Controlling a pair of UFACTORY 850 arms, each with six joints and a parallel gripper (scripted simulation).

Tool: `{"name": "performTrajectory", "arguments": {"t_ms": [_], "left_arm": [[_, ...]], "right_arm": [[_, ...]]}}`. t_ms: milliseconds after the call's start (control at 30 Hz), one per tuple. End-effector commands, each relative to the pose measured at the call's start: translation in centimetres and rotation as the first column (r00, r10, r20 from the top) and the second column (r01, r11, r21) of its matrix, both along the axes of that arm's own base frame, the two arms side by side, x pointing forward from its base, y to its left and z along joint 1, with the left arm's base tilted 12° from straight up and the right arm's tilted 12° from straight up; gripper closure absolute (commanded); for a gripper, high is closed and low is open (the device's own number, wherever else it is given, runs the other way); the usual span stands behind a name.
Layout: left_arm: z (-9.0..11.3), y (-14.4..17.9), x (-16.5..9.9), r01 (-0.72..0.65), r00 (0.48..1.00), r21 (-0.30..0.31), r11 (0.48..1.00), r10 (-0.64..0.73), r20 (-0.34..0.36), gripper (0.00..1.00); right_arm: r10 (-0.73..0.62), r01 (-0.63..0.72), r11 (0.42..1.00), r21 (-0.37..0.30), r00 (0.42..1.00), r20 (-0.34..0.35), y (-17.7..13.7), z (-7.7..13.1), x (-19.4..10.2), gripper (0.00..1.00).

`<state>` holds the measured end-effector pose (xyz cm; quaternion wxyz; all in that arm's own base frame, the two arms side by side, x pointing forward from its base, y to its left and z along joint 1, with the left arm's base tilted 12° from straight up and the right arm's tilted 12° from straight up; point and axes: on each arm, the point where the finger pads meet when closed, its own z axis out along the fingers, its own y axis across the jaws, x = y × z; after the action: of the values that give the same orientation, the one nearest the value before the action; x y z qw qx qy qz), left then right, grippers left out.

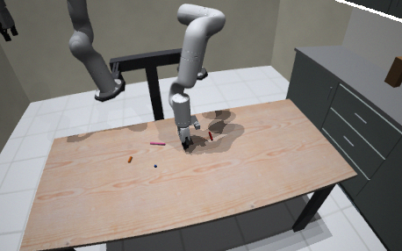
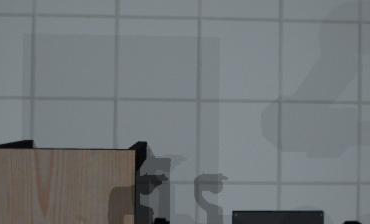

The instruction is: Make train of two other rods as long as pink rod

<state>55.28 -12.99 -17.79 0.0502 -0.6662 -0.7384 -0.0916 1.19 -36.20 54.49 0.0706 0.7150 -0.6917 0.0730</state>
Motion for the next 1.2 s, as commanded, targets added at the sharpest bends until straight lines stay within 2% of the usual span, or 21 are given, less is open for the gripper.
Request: {"name": "performTrajectory", "arguments": {"t_ms": [0, 433, 467, 1167], "left_arm": [[0.07, -0.04, 0.09, 0.000, 1.000, -0.001, 1.000, 0.000, 0.002, 0.74], [0.07, -0.04, 0.09, 0.000, 1.000, -0.001, 1.000, 0.000, 0.002, 0.74], [0.07, -0.04, 0.09, 0.000, 1.000, -0.001, 1.000, 0.000, 0.002, 0.94], [0.07, -0.04, 0.09, 0.000, 1.000, -0.001, 1.000, 0.000, 0.002, 0.94]], "right_arm": [[0.000, 0.000, 1.000, -0.002, 1.000, 0.000, -0.02, 0.08, 0.00, 0.00], [0.000, 0.000, 1.000, -0.002, 1.000, 0.000, -0.02, 0.08, 0.00, 0.00], [0.000, 0.000, 1.000, -0.002, 1.000, 0.000, -0.02, 0.08, 0.00, 0.00], [0.000, 0.000, 1.000, -0.002, 1.000, 0.000, -0.02, 0.08, 0.00, 0.00]]}}
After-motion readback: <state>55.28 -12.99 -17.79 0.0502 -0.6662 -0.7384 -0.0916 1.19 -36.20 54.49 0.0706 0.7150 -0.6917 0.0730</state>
